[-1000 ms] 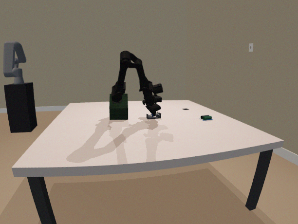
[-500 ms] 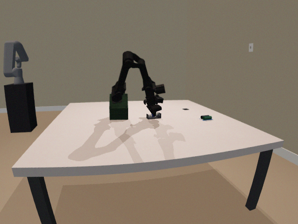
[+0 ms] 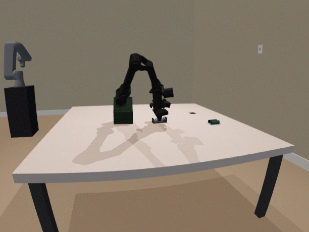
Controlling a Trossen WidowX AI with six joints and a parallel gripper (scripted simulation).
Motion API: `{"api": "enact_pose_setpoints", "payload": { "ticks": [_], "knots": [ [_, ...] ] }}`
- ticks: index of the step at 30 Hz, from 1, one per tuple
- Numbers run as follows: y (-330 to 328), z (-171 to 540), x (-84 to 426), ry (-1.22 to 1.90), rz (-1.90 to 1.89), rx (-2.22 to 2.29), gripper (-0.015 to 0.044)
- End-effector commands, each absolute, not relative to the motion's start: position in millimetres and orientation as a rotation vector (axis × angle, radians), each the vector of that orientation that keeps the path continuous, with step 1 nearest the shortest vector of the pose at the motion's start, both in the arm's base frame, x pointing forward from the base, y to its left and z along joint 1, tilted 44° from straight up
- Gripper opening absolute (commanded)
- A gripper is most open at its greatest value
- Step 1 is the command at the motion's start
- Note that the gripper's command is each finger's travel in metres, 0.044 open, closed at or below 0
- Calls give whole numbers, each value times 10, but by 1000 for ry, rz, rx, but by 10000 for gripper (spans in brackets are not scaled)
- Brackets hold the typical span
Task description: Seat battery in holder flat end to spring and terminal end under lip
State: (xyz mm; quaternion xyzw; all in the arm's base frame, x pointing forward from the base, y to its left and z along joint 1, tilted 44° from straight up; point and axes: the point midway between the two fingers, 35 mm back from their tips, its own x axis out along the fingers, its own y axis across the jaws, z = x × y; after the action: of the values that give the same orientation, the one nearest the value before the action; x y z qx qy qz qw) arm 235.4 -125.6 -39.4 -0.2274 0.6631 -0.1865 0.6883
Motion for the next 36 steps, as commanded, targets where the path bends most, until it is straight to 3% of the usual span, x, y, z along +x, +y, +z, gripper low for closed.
{"api": "enact_pose_setpoints", "payload": {
  "ticks": [1, 36],
  "knots": [
    [-1272, -413, 2292, 1534, -431, -508, 77],
    [-1313, -385, 2410, 1640, -466, -467, 77]
  ]
}}
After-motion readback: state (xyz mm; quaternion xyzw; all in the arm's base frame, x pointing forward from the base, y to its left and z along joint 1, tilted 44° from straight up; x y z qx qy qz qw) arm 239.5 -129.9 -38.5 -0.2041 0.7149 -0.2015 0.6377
